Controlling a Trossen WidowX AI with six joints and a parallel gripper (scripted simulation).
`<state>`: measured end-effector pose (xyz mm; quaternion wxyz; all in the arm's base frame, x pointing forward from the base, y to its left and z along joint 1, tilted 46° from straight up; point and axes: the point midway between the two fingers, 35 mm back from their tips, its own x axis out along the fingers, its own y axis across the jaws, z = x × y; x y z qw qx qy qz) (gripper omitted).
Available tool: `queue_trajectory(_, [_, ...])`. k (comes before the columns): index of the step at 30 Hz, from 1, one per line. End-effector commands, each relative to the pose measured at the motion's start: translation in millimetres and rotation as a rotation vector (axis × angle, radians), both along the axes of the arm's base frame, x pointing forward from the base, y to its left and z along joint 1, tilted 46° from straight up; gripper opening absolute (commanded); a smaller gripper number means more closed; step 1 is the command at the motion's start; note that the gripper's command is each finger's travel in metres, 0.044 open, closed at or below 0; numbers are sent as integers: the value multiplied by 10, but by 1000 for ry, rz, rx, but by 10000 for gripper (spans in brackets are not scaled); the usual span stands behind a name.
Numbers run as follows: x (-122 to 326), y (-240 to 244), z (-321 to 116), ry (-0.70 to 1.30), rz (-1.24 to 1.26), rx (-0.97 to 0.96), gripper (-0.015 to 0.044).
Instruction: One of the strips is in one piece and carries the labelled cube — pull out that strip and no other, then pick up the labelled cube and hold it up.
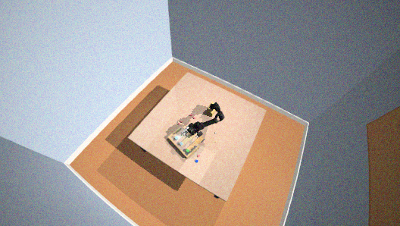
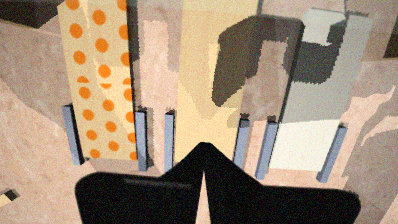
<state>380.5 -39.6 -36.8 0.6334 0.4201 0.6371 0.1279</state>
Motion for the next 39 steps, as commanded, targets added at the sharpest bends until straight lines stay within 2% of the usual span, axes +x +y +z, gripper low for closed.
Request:
queue_trajectory(1, [-7, 55, -60, 6, -3, 6, 0])
queue_trajectory(39, [-1, 171, -175, 6, -3, 8, 0])
